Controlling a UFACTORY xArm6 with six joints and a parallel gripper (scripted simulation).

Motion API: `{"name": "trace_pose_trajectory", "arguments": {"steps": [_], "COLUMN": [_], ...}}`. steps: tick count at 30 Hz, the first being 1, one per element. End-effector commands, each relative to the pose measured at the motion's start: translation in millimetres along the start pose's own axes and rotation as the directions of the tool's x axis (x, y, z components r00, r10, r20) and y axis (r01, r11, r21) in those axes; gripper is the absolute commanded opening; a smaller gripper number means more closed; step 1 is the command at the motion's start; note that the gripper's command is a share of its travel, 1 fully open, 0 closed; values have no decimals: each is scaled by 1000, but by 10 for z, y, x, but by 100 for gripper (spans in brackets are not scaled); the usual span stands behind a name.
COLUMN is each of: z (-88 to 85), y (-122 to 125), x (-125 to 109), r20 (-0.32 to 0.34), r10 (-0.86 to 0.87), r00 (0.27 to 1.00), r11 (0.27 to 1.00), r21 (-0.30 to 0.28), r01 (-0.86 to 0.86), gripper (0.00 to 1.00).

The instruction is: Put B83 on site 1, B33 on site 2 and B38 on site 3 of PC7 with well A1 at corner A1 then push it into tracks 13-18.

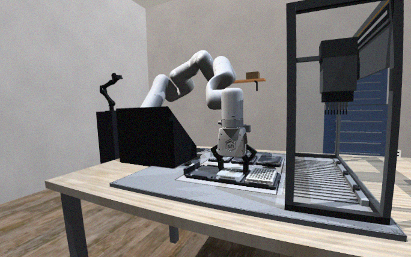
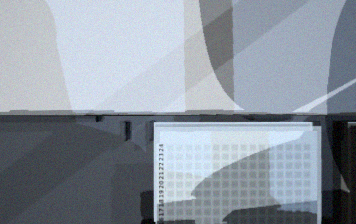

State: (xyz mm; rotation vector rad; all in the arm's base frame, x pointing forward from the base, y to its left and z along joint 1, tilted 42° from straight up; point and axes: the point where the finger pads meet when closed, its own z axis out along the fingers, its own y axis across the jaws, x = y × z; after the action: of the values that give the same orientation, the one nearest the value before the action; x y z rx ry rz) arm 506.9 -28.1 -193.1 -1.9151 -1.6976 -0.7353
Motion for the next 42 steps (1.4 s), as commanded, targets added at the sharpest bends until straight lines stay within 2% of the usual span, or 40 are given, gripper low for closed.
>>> {"name": "trace_pose_trajectory", "arguments": {"steps": [1, 35, 42], "z": [-12, -12, -128], "y": [16, 17, 16], "x": [-3, -3, -3], "r20": [2, 2, 2], "r10": [-1, -1, -1], "r00": [1000, 1000, 1000], "r11": [1000, 1000, 1000], "r21": [-4, -4, -4], "r01": [1, 1, 1], "gripper": [100, 100, 100]}}
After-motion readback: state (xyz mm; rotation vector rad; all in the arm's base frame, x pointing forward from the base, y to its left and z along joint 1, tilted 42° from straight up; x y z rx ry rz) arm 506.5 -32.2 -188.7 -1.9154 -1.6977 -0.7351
